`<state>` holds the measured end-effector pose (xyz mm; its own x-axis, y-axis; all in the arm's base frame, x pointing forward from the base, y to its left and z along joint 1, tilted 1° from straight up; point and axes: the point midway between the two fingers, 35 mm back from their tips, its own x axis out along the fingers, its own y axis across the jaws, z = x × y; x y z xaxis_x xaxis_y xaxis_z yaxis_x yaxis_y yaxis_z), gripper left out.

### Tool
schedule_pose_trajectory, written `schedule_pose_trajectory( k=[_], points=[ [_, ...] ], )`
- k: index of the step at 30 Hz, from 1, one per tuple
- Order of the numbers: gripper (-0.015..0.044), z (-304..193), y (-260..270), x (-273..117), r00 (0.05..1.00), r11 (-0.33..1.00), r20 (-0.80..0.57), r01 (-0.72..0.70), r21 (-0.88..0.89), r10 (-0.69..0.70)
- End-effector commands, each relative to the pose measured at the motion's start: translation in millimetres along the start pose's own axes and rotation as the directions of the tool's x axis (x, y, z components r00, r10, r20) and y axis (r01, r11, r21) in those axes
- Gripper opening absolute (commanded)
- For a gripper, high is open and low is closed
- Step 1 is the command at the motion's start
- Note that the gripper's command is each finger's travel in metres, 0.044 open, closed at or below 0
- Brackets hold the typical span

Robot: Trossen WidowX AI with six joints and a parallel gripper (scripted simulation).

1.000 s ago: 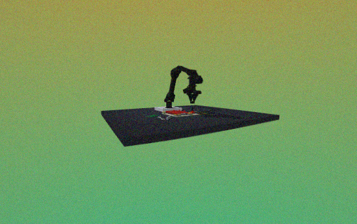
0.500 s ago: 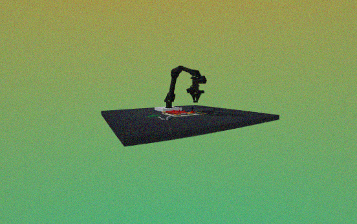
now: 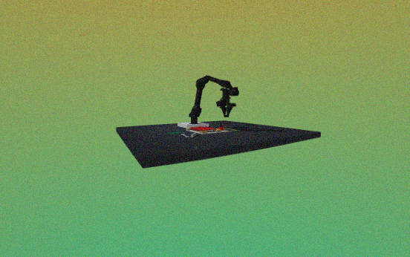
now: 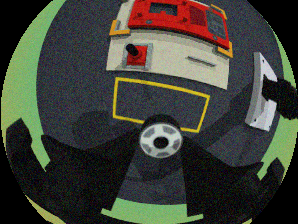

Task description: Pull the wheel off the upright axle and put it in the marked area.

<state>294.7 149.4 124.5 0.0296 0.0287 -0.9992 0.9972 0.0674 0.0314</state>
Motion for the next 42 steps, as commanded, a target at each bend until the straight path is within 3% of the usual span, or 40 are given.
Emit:
schedule_pose_trajectory(
  k=[1, 9, 22, 28, 39, 42],
  points=[
    [0.0000, -0.5, -2.2, 7.5, 1.000, 1.000, 0.002, 0.001, 0.006, -0.001],
    [0.0000, -0.9, -1.3, 26.4, 1.000, 1.000, 0.002, 0.001, 0.006, -0.001],
    [0.0000, -0.4, -2.3, 98.9, 1.000, 1.000, 0.002, 0.001, 0.006, -0.001],
    [0.0000, -0.2, -2.8, 102.6, 1.000, 1.000, 0.002, 0.001, 0.006, -0.001],
    [0.0289, -0.6, -2.2, 96.5, 1.000, 1.000, 0.002, 0.005, 0.001, -0.005],
    [0.0300, -1.0, -1.2, 81.1, 1.000, 1.000, 0.002, 0.004, 0.002, -0.004]
  ],
)
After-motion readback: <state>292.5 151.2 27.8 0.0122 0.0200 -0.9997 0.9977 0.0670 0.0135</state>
